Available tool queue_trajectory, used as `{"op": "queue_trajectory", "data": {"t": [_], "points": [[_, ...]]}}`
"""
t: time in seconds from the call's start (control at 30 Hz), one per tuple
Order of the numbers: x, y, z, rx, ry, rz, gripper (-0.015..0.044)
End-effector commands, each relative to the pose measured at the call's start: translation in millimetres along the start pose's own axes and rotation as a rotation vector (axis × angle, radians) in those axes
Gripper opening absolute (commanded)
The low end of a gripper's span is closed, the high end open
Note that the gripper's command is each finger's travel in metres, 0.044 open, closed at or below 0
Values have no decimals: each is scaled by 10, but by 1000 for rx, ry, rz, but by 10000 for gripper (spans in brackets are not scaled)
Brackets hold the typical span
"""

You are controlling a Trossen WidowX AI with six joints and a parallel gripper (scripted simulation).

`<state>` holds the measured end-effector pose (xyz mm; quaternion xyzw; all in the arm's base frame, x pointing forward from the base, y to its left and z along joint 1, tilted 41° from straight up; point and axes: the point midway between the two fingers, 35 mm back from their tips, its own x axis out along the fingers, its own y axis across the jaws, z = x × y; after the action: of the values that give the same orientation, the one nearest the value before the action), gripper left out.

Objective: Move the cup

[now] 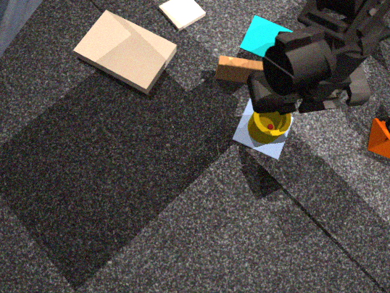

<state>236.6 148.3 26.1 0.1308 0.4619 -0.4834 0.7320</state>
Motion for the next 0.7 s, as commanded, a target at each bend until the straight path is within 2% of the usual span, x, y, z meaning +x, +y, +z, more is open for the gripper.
{"op": "queue_trajectory", "data": {"t": [0.0,0.67], "points": [[-38,-41,-31,25,-56,-30,167],[198,-31,-17,25,-56,-29,167]]}}
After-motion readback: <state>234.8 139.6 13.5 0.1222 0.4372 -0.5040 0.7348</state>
